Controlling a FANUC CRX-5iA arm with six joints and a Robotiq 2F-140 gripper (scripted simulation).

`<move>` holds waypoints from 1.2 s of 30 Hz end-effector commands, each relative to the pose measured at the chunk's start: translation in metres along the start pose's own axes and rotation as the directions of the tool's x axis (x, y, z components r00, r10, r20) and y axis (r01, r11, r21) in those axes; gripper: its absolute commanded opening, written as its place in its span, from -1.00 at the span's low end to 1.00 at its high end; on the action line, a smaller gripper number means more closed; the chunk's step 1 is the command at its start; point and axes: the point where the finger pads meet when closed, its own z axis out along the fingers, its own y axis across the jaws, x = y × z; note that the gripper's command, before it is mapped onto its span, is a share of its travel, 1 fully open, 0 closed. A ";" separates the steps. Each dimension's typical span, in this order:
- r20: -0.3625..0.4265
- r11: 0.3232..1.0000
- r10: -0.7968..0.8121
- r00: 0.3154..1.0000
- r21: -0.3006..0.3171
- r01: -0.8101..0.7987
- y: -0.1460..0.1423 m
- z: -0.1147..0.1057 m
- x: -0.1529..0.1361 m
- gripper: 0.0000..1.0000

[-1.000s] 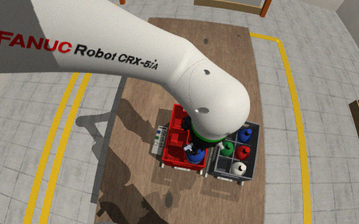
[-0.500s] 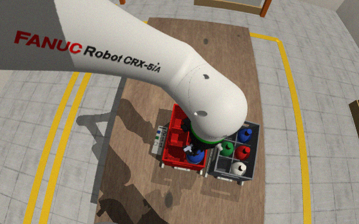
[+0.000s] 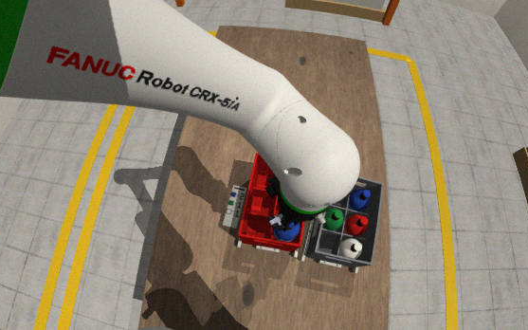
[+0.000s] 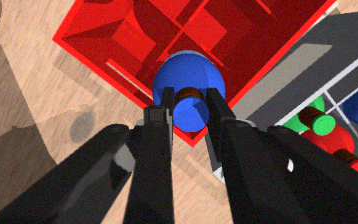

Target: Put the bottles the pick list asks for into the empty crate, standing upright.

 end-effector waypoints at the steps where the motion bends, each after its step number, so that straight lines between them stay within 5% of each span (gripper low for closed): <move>1: 0.000 1.000 0.000 1.000 -0.001 0.000 0.001 0.000 0.000 -0.80; 36: 0.000 1.000 0.000 1.000 -0.001 0.000 0.001 0.031 0.000 -0.80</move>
